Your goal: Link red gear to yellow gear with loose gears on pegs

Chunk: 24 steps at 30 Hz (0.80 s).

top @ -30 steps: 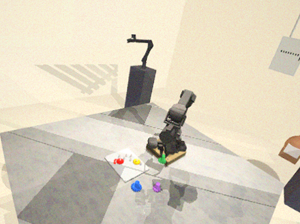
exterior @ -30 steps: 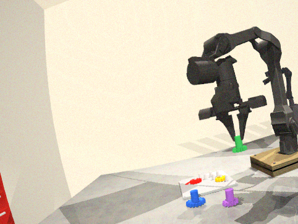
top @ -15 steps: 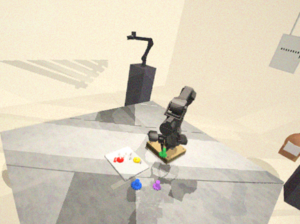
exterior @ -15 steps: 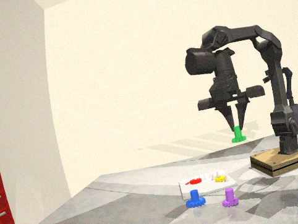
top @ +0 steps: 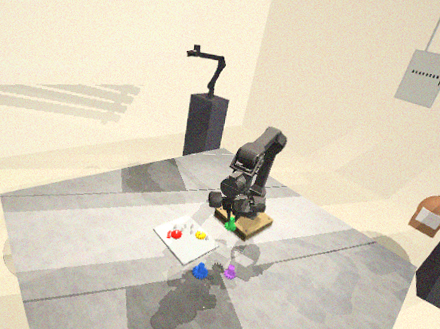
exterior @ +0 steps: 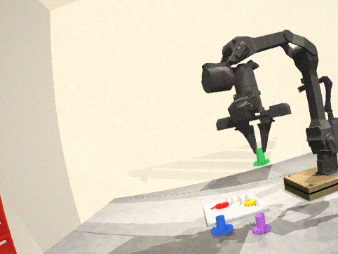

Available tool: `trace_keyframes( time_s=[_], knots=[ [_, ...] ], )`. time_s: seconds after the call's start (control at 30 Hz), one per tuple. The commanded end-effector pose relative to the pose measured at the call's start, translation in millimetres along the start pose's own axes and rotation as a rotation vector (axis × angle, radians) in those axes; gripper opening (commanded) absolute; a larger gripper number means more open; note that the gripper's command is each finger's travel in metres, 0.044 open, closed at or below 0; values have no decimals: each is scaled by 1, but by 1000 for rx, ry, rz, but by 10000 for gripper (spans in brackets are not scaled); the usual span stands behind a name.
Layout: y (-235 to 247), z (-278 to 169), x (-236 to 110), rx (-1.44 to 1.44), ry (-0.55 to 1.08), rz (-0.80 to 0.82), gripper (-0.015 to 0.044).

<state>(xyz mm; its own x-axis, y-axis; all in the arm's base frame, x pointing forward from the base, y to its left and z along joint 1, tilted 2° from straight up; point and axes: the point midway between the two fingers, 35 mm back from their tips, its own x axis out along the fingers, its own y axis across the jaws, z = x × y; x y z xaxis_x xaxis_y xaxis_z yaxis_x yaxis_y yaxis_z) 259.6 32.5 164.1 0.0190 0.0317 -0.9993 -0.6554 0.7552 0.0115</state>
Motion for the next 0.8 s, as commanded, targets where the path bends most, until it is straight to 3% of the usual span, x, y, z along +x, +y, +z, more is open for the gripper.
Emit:
trace_keyframes(
  time_s=[0.0,0.77],
  knots=[
    [-8,-1,5,-2,5,7,0],
    [-58,-18,25,-2,6,2,0]
  ],
)
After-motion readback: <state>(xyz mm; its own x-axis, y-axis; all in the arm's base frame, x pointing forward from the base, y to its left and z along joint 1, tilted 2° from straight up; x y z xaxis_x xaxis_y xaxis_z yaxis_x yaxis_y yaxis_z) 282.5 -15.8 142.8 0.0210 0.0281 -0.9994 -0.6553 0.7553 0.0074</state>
